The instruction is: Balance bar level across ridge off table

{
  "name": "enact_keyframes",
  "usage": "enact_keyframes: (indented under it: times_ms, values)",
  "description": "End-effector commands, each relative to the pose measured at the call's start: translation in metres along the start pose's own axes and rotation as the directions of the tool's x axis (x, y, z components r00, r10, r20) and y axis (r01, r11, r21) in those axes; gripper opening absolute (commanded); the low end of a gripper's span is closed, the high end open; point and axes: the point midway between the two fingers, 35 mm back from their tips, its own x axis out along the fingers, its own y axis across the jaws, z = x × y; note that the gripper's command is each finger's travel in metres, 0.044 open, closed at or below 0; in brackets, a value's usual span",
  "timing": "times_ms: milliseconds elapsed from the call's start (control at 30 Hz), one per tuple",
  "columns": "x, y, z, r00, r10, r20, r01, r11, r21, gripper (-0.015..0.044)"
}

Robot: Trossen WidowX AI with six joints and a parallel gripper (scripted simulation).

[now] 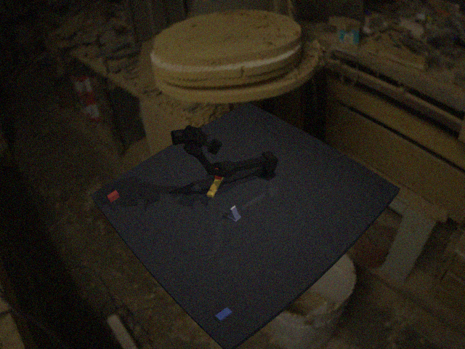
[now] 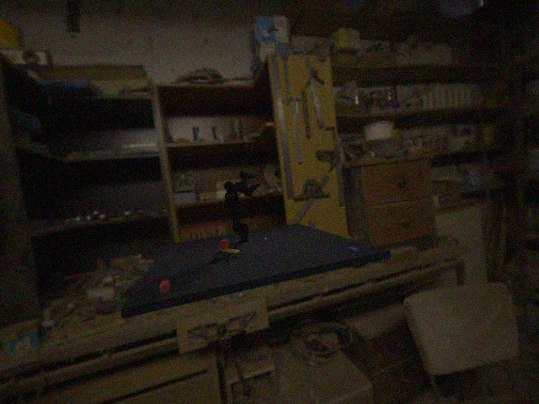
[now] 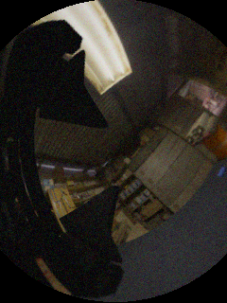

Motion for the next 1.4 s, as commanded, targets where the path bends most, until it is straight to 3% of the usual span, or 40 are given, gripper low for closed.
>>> enact_keyframes:
  times_ms: [0, 100, 633, 867, 1367]
  values:
    - [0.0, 0.0, -0.001, 1.0, 0.002, -0.001, -0.002, 1.0, -0.002, 0.0374]
    - [-0.005, 0.005, -0.017, 1.0, 0.023, -0.013, -0.023, 0.999, -0.024, 0.0315]
    - [-0.057, 0.019, -0.097, 0.988, 0.152, 0.028, -0.13, 0.912, -0.389, 0.0315]
    - [-0.068, 0.029, -0.122, 0.977, 0.211, -0.035, -0.205, 0.876, -0.437, 0.0315]
    - [-0.073, 0.007, -0.203, 0.968, 0.244, -0.052, -0.216, 0.714, -0.666, 0.0315]
